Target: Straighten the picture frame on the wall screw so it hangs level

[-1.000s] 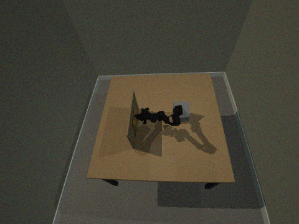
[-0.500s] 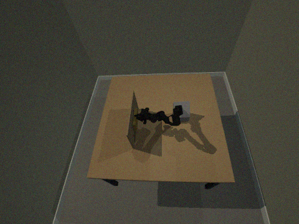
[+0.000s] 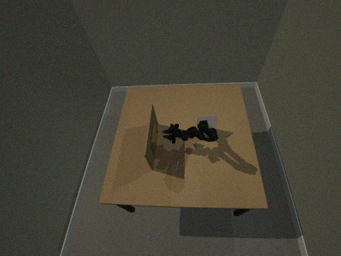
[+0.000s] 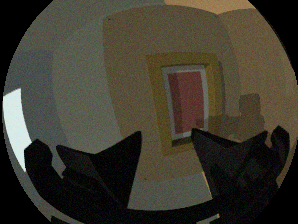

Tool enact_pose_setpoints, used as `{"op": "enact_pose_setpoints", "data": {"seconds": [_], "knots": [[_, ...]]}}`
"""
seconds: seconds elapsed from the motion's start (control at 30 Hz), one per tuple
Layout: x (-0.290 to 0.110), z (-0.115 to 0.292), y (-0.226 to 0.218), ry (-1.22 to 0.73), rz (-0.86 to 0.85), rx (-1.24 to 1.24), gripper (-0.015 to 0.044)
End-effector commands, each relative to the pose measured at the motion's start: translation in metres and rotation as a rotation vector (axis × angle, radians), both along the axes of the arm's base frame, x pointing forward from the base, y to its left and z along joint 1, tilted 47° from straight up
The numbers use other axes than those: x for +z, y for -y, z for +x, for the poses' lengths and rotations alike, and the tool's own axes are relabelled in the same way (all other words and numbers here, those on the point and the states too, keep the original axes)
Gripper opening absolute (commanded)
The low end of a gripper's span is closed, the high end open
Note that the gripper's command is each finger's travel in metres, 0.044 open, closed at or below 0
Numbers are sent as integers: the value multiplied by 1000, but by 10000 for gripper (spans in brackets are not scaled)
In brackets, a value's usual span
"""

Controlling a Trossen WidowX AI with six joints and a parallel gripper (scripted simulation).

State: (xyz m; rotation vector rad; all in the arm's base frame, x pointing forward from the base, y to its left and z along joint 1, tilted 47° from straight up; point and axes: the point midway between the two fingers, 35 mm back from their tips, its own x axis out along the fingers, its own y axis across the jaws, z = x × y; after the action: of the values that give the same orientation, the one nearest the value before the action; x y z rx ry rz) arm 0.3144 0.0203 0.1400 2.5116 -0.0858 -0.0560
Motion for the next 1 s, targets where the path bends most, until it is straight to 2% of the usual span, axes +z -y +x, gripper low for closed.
{"op": "enact_pose_setpoints", "data": {"seconds": [0.0, 0.13, 0.33, 0.63, 0.97], "knots": [[-4, -28, 2, 6, 56, -13, 260], [-2, -17, 5, -3, 35, -3, 260], [22, -14, 46, 4, 99, -8, 260], [60, -46, 99, 16, 194, -14, 260], [62, -49, 102, 16, 201, -14, 260]]}}
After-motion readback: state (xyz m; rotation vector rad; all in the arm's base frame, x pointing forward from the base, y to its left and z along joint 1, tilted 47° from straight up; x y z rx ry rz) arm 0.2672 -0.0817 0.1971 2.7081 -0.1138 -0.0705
